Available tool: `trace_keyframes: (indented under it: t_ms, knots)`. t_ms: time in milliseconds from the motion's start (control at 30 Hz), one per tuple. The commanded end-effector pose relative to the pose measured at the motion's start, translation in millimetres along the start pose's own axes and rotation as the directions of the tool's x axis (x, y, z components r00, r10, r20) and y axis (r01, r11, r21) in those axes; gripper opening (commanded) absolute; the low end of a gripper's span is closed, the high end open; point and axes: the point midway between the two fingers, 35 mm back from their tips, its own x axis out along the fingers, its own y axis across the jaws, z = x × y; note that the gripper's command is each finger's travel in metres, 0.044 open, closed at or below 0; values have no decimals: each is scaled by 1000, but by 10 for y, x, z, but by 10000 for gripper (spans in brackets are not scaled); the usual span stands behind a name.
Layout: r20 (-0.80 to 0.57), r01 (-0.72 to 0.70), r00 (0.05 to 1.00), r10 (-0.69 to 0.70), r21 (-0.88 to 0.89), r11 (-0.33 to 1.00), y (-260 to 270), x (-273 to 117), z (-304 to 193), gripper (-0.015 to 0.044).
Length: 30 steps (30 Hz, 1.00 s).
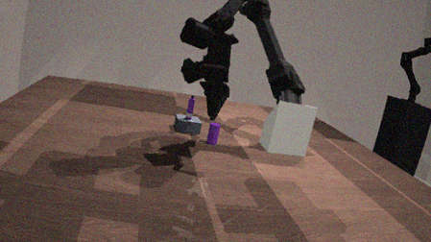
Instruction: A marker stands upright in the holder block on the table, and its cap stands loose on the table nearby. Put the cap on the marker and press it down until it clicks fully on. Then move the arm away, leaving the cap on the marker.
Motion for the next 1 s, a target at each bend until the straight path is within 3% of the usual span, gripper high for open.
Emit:
trace_keyframes:
  t_ms: [0, 400, 533, 967]
  knots:
    - [105, 366, 930, -352, -344, 865, -542, -537, -142, 239]
    - [116, 393, 918, -378, -370, 842, -605, -594, -140, 239]
    - [117, 394, 918, -379, -370, 841, -729, -297, -100, 239]
    - [117, 394, 918, -379, -370, 841, -812, -95, -72, 239]
